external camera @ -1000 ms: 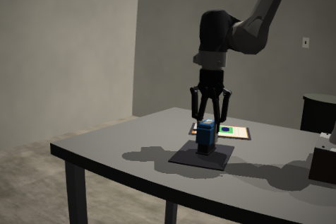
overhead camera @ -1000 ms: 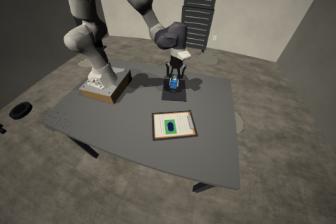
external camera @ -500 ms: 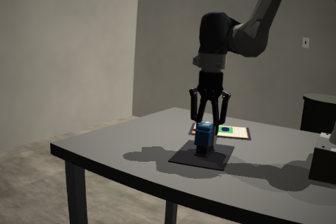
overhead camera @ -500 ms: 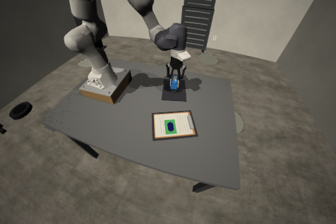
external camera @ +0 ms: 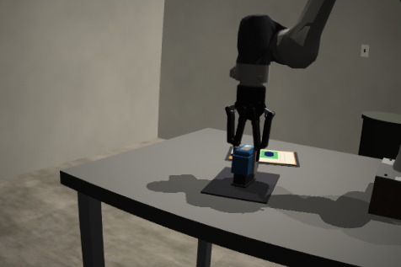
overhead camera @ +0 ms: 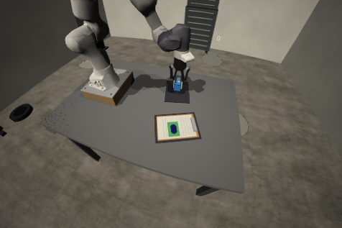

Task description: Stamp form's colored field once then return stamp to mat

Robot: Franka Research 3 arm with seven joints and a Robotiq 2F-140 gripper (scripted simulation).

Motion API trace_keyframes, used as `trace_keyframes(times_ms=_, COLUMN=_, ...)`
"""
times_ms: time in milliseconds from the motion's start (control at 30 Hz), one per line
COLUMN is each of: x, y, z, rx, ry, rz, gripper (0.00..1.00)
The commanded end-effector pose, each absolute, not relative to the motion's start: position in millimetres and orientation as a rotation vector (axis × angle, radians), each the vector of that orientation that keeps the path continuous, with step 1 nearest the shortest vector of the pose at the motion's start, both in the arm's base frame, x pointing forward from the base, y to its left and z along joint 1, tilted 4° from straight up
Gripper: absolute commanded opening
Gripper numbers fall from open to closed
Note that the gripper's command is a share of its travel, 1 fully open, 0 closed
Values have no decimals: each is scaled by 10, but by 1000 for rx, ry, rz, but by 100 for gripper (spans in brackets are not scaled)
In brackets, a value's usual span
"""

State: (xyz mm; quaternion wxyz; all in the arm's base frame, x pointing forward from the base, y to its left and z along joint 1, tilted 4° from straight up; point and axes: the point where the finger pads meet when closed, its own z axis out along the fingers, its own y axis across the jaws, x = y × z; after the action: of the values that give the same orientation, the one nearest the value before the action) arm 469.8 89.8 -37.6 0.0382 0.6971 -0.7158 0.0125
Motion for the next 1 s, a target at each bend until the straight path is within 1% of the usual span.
trace_keyframes(times_ms=0, x=4722, y=899, z=-374, rx=2139, ry=-2200, rz=44, gripper=17)
trace_keyframes(times_ms=33, x=4722, y=899, z=-374, rx=2139, ry=-2200, rz=44, gripper=17)
trace_keyframes(times_ms=67, x=4722, y=899, z=-374, rx=2139, ry=-2200, rz=44, gripper=51)
trace_keyframes(times_ms=967, x=4722, y=899, z=-374, rx=2139, ry=-2200, rz=44, gripper=51)
